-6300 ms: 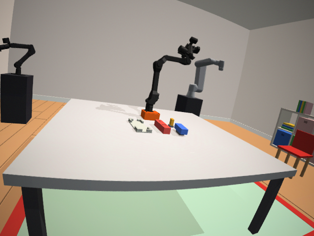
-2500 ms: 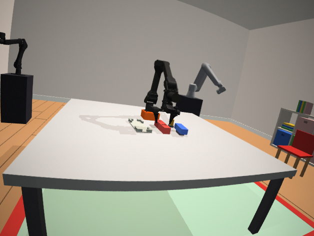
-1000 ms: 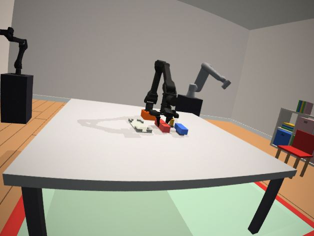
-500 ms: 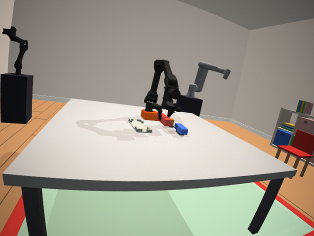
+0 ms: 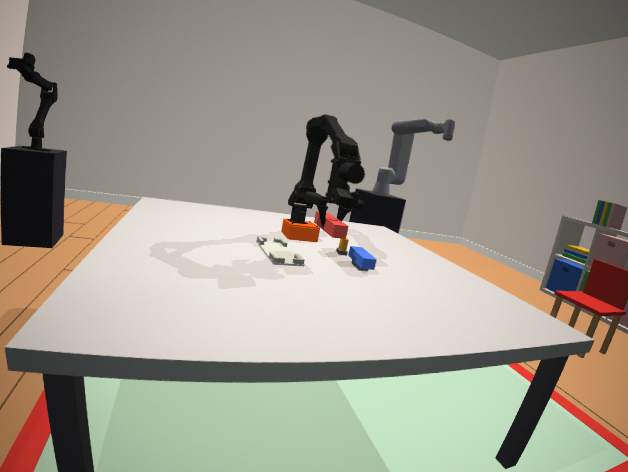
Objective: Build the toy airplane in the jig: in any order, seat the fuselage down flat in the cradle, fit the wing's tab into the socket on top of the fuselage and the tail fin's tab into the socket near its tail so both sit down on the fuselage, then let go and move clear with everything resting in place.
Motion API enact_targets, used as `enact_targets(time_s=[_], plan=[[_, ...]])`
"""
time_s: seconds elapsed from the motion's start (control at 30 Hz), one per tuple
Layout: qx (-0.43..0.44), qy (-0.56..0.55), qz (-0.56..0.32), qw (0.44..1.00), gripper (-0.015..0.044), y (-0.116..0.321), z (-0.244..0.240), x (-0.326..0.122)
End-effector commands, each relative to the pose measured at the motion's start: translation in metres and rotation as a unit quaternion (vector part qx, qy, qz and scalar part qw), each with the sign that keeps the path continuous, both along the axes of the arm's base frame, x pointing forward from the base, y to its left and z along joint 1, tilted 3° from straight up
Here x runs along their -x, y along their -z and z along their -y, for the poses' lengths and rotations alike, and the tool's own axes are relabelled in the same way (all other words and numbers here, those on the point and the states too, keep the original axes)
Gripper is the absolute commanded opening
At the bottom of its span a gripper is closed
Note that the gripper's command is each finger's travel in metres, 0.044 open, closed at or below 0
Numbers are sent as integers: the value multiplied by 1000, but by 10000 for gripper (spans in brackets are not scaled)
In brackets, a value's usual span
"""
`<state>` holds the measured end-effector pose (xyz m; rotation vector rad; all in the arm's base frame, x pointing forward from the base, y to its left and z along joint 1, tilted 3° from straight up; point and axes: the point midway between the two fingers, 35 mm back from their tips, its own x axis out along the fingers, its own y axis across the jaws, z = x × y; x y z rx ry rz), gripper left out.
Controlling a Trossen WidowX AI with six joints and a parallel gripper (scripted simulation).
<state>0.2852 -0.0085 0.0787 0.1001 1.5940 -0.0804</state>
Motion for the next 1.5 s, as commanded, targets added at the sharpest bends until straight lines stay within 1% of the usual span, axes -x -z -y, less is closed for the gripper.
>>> enact_targets(time_s=[0.0,0.17,0.33,0.9,1.47], plan=[[3,-7,4,1000,0,-18,0,0],[3,-10,2,1000,0,-31,0,4],[4,-10,2,1000,0,-31,2,4],[6,-5,2,1000,0,-9,54,8],[9,0,2,1000,0,13,104,24]])
